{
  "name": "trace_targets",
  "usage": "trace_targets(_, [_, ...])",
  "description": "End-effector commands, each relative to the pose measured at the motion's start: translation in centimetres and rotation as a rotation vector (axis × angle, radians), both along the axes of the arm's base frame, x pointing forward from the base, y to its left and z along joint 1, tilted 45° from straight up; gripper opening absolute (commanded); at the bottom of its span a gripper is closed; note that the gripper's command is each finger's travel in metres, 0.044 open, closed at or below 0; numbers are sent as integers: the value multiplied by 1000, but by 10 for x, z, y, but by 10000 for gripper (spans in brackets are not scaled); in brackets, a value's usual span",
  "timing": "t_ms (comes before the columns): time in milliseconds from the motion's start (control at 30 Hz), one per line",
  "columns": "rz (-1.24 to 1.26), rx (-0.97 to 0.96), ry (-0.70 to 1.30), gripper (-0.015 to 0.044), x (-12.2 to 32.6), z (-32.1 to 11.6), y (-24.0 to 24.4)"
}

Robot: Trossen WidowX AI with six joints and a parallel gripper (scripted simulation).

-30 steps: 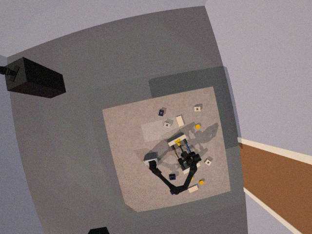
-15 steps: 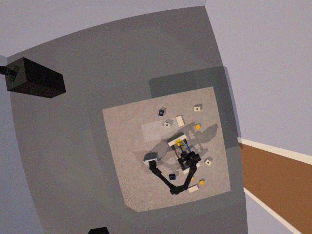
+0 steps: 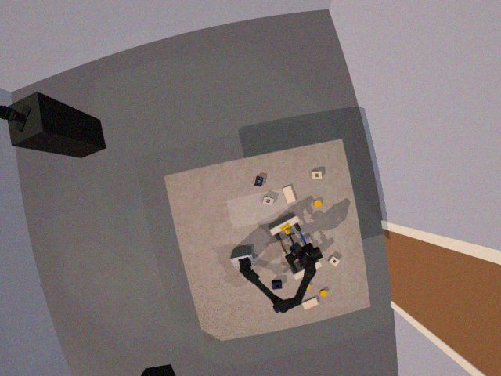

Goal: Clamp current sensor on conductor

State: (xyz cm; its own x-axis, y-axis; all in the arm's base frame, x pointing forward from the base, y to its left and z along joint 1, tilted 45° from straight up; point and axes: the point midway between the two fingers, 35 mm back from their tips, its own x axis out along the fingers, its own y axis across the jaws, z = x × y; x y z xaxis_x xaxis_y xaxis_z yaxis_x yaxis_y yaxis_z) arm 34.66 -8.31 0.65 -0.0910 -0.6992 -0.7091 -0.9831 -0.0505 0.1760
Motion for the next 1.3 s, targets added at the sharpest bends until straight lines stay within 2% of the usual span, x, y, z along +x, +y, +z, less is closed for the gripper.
trace_targets(0, [-1,0,-1,234,0,0,0])
trace_targets(300, [-1,0,-1,0,0,0,0])
trace_targets(1267, [-1,0,-1,0,0,0,0])
